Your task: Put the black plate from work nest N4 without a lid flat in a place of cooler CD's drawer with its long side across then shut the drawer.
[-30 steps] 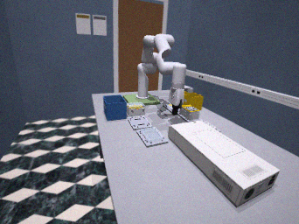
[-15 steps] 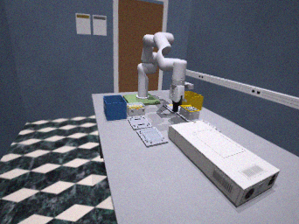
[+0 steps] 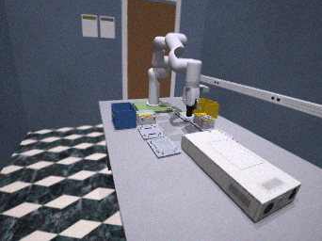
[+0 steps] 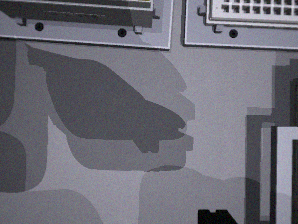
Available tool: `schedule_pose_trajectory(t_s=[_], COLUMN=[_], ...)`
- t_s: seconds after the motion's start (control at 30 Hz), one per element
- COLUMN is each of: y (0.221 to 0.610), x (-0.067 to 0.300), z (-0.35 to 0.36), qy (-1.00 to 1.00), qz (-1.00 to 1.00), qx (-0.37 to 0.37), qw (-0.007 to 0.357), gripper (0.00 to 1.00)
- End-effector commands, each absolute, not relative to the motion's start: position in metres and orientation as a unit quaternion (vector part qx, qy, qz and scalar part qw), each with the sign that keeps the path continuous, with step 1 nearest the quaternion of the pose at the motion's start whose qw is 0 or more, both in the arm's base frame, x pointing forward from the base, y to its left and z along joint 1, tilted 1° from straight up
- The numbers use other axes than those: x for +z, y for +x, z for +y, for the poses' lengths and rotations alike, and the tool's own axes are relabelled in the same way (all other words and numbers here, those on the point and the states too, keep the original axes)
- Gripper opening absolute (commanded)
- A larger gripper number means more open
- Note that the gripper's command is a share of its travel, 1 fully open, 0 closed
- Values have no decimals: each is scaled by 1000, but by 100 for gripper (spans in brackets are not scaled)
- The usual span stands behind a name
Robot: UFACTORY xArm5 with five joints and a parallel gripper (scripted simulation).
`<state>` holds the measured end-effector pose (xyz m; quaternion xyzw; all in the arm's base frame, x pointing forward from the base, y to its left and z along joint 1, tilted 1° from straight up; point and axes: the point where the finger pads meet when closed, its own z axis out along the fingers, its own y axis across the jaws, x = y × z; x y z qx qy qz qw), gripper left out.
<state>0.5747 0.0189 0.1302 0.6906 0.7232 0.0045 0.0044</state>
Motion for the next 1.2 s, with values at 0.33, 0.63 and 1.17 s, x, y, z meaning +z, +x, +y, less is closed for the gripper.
schedule_pose_trajectory(t_s=[0.33,0.63,1.17], y=[576,555,497], x=[144,158,196], z=[19,19,17], qy=[691,748,881], qz=[723,663,472], qx=[3,4,6], qw=[10,10,9], gripper=[0,100,100])
